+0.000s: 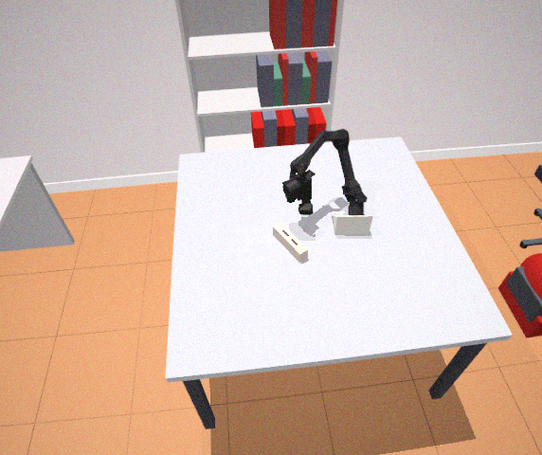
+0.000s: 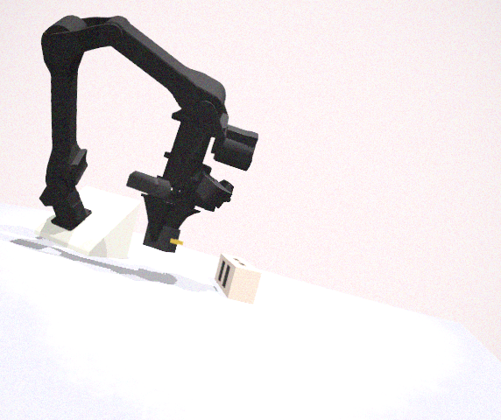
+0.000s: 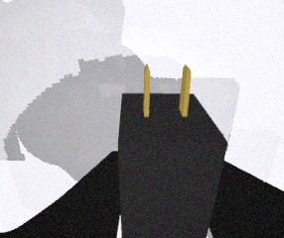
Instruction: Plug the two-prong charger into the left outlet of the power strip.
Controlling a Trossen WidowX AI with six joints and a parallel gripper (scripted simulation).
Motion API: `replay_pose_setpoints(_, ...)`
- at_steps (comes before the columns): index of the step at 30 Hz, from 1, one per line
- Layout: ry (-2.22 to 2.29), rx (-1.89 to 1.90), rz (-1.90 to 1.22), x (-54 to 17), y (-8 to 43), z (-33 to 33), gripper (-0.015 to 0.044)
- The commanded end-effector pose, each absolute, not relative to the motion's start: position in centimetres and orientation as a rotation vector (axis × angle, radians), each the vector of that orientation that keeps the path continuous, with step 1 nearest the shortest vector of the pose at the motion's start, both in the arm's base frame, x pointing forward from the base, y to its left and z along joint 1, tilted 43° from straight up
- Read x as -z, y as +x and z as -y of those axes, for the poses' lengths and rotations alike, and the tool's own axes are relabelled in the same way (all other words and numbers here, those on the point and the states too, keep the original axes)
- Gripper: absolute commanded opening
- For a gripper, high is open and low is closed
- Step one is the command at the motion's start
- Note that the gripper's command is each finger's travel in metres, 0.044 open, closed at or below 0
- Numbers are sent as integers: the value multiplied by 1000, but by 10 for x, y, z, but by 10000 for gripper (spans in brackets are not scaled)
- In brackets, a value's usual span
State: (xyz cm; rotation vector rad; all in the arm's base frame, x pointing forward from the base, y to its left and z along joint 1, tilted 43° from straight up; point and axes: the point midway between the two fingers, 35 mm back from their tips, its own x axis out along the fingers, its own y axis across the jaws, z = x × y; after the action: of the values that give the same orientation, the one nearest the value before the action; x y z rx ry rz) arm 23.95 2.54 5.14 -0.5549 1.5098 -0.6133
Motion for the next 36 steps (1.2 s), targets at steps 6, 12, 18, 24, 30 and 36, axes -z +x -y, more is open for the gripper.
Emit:
replay_pose_setpoints(6, -611, 557, -1543, -39, 236, -36, 0)
replay_pose_setpoints(12, -676, 497, -1570, -25, 233, -44, 0)
replay_pose_setpoints(18, -741, 437, -1596, -10, 229, -52, 0)
replay_pose_setpoints(24, -806, 377, -1620, 4, 225, -58, 0)
replay_pose_setpoints(30, -872, 316, -1643, 17, 219, -65, 0)
replay_pose_setpoints(36, -938, 255, -1664, 31, 213, -70, 0)
